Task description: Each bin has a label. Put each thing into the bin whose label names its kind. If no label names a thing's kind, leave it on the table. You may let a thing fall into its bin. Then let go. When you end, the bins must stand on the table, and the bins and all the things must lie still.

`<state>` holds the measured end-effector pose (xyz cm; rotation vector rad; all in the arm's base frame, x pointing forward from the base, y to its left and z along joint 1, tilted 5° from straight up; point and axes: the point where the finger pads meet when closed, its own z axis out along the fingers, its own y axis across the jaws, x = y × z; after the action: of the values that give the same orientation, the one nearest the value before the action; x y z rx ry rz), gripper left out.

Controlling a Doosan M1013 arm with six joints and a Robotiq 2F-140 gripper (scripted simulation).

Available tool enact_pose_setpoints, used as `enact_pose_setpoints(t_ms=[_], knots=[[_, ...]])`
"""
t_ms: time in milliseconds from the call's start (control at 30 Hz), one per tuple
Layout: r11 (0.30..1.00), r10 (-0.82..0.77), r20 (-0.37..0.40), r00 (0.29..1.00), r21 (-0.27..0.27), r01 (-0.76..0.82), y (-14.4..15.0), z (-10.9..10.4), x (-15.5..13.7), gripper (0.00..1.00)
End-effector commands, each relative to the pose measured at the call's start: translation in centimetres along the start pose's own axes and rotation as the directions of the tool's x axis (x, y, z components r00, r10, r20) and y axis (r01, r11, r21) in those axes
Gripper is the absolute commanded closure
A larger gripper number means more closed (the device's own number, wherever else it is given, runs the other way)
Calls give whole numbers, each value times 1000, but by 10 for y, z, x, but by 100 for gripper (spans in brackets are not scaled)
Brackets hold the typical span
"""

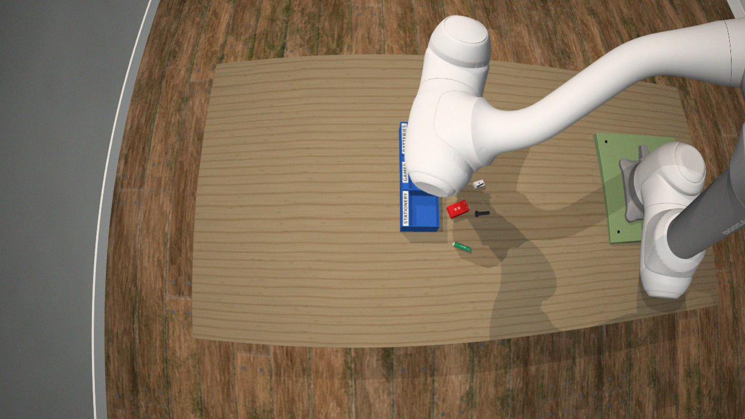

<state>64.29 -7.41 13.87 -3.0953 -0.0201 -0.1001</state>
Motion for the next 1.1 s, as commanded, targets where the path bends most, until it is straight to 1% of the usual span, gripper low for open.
enact_pose_setpoints(t_ms=[0,233,733,800,1000,1067], knots=[[1000,0,0,1000,0,0,16,17,17,95],[1000,0,0,1000,0,0,18,22,20,95],[1000,0,0,1000,0,0,18,62,20,95],[1000,0,0,1000,0,0,18,62,20,95],[1000,0,0,1000,0,0,18,78,20,95],[1000,0,0,1000,0,0,18,79,20,95]])
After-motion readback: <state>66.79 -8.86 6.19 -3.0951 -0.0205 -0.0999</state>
